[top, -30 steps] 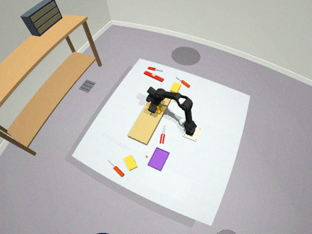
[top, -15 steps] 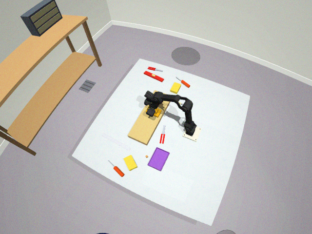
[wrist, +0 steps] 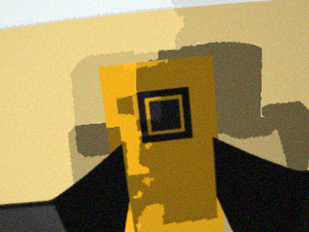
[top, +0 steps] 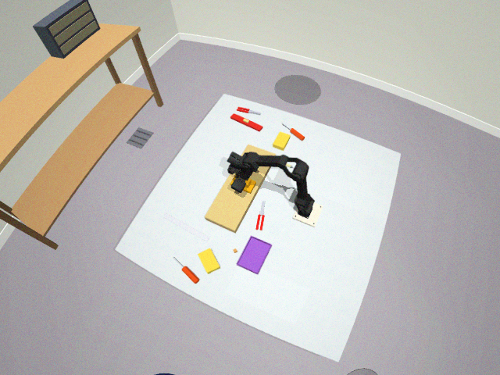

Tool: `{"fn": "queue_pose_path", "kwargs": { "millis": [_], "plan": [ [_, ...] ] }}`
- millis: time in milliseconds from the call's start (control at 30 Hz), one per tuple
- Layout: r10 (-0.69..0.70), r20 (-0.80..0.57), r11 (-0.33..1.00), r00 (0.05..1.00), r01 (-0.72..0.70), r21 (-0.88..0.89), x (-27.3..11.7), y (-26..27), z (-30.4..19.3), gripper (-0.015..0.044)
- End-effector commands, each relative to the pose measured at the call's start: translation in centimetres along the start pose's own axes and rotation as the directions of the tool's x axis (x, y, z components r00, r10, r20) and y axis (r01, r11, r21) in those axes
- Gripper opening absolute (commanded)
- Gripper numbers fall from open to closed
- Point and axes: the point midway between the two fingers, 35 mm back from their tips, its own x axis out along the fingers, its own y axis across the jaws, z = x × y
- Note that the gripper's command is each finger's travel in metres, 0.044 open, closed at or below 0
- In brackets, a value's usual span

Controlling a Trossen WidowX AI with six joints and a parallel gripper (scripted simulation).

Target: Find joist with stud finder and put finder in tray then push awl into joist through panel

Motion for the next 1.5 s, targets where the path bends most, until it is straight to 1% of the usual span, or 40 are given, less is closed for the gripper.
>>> {"fn": "queue_pose_path", "kwargs": {
  "millis": [0, 1467],
  "plan": [
    [0.008, 0.0, 1.0, 1.0, -0.008, 0.0, 0.0, 1.1, 0.0, 0.0],
    [0.018, 0.0, 1.0, 1.0, -0.018, 0.003, -0.2, 11.6, 0.0, 0.0]
  ]
}}
